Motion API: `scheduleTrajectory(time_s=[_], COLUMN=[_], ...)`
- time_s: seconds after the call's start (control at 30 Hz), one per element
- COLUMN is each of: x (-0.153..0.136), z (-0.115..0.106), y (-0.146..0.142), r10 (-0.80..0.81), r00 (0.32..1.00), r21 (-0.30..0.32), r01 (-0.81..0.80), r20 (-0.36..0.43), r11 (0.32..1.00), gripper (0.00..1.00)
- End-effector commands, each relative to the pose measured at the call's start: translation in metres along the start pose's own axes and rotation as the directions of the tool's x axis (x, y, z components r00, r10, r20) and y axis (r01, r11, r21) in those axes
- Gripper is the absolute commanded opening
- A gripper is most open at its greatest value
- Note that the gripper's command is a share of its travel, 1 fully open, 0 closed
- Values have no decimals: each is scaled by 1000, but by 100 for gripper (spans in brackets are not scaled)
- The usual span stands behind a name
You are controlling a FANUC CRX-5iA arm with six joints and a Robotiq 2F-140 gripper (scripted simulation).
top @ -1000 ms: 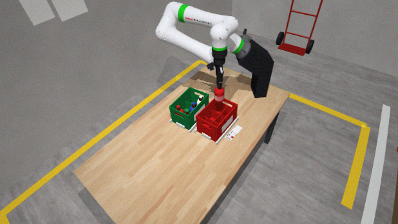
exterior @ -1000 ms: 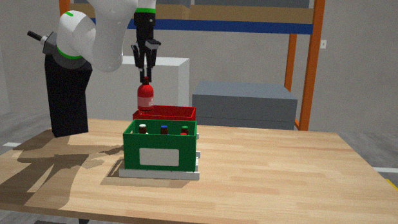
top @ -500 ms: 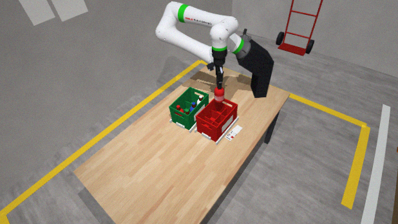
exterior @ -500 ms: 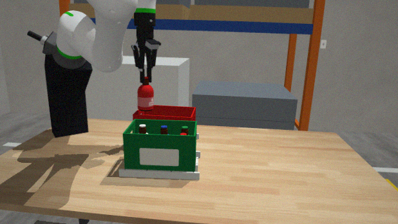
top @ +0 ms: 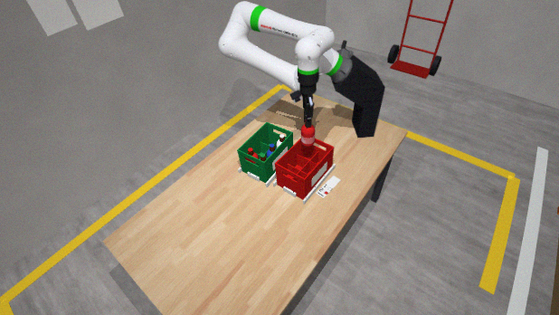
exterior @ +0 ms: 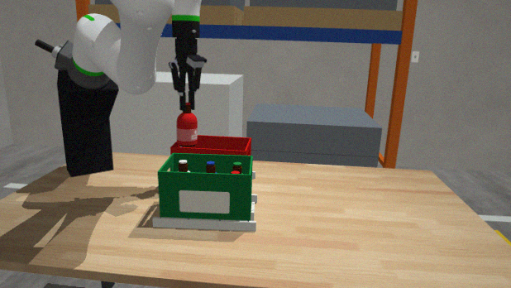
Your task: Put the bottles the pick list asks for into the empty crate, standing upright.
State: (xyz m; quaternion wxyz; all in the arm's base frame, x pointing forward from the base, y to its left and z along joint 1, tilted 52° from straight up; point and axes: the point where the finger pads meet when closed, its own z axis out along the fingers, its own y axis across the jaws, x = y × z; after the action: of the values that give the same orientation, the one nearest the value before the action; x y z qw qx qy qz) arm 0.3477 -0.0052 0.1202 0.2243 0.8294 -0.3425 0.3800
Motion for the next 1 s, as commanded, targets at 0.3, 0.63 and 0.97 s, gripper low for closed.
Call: scheduleTrajectory(time_s=[0.3, 0.63, 0.97], x=[0, 0, 0], z=[9, 17, 27], y=[-1, -1, -1], r10=[0, 0, 0], r00=[1000, 1000, 1000], r21=[1, 1, 1], r01=[0, 0, 0], r20=[0, 0, 0], r11=[1000, 1000, 1000], gripper=[10, 10, 10])
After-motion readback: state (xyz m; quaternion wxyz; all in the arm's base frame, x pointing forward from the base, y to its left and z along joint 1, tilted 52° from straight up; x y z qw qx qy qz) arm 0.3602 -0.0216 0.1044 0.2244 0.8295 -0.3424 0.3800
